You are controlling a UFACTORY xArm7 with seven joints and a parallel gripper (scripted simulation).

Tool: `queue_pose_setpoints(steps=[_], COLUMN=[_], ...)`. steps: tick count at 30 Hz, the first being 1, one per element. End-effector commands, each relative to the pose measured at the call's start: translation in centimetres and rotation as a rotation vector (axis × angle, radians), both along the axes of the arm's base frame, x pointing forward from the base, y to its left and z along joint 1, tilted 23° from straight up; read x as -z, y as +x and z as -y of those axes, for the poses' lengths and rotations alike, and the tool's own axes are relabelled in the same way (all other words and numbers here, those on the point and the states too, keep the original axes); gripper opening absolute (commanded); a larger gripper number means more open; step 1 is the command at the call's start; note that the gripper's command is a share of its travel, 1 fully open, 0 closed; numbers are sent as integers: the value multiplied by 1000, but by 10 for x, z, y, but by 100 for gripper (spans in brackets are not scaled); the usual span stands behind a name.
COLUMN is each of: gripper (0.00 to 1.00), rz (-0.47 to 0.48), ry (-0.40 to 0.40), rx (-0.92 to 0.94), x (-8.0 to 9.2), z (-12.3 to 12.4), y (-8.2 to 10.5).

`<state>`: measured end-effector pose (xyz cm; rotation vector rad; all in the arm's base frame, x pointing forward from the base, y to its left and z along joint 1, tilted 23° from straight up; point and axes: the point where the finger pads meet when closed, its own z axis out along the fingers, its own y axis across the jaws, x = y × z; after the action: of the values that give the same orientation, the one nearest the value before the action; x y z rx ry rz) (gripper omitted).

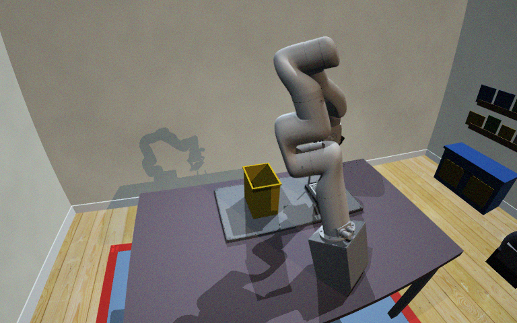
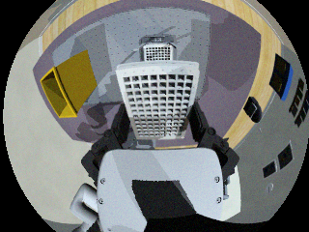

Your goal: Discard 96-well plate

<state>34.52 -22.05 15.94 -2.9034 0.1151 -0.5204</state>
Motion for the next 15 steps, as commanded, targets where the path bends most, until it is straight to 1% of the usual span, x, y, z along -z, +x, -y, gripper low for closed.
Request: queue_pose_setpoints(steps=[1,4,10,12,15], gripper=[0,0,0,0,0], rz=[3,3,4,4,4], ry=[-3,-3,-3,-3,-3], rx=[2,2,-1,-1,-1], x=[-2,-2,-5,-5,-7], z=[1,1,-18,-18,-28], y=[0,0,3,3,4])
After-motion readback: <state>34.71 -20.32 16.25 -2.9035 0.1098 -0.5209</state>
